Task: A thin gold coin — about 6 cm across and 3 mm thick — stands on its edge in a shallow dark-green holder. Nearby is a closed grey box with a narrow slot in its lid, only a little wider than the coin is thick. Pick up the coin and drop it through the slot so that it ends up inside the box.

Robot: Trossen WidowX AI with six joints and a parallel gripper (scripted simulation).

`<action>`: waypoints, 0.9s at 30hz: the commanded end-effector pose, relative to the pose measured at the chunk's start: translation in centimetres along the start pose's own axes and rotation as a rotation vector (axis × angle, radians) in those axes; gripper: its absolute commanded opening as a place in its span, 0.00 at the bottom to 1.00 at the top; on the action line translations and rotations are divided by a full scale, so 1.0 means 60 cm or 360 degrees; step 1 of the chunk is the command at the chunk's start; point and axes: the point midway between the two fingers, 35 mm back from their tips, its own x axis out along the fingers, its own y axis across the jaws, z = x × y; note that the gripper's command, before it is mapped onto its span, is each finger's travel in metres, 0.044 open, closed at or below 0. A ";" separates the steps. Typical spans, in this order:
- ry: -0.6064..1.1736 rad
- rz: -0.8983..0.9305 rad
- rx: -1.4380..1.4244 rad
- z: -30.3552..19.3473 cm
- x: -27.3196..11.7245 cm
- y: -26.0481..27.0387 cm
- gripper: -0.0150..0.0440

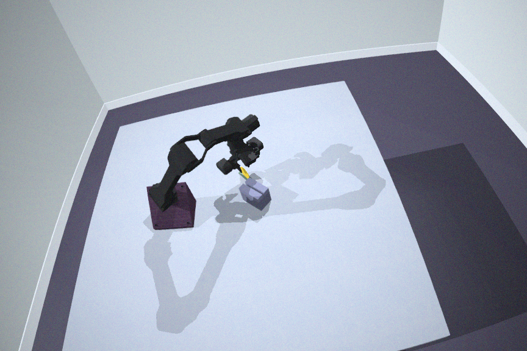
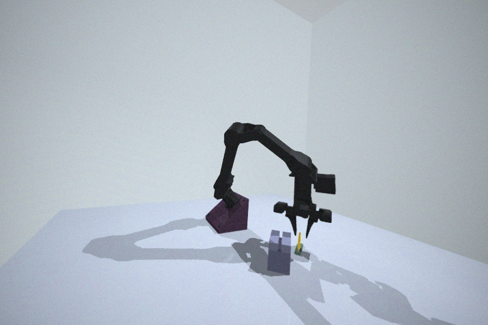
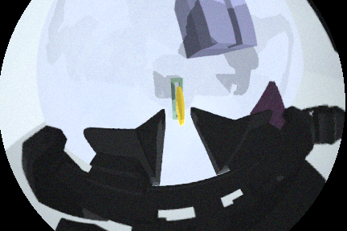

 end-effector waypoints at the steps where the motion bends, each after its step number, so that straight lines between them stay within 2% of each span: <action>1: -0.0008 -0.0013 -0.0012 0.000 0.013 -0.005 0.53; 19: -0.0011 -0.0015 -0.0012 0.001 0.056 -0.008 0.53; 24: -0.0011 -0.0015 -0.0012 0.001 0.056 -0.008 0.30; 27: -0.0011 -0.0015 -0.0012 0.001 0.056 -0.008 0.27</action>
